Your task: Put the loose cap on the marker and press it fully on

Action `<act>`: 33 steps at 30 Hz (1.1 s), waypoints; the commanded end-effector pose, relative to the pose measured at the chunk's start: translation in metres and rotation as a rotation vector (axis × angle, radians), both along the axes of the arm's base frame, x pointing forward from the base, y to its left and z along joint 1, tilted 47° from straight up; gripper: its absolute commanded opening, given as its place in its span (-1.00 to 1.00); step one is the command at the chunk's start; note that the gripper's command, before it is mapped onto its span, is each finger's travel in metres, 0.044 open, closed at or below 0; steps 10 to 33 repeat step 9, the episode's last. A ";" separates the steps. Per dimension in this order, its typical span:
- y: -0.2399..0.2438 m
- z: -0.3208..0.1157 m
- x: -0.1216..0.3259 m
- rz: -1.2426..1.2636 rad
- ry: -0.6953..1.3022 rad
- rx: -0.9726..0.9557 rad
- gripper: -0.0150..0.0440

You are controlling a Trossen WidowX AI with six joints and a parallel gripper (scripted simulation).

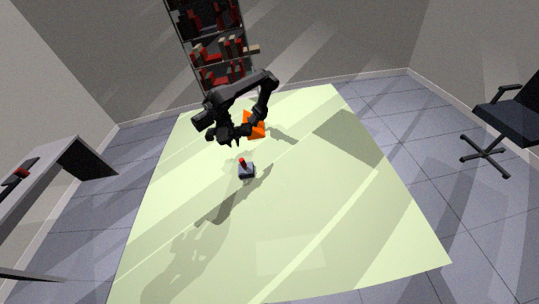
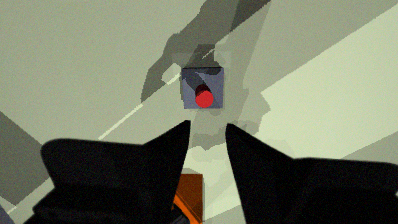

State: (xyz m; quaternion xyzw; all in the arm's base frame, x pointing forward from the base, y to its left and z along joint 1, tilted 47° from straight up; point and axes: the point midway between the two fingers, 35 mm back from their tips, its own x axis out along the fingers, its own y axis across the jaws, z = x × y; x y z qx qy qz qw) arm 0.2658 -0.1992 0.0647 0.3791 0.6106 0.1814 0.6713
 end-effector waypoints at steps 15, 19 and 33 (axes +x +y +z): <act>-0.001 0.001 0.000 0.005 0.000 -0.002 1.00; -0.001 0.001 0.000 0.005 0.000 -0.002 1.00; -0.001 0.001 0.000 0.005 0.000 -0.002 1.00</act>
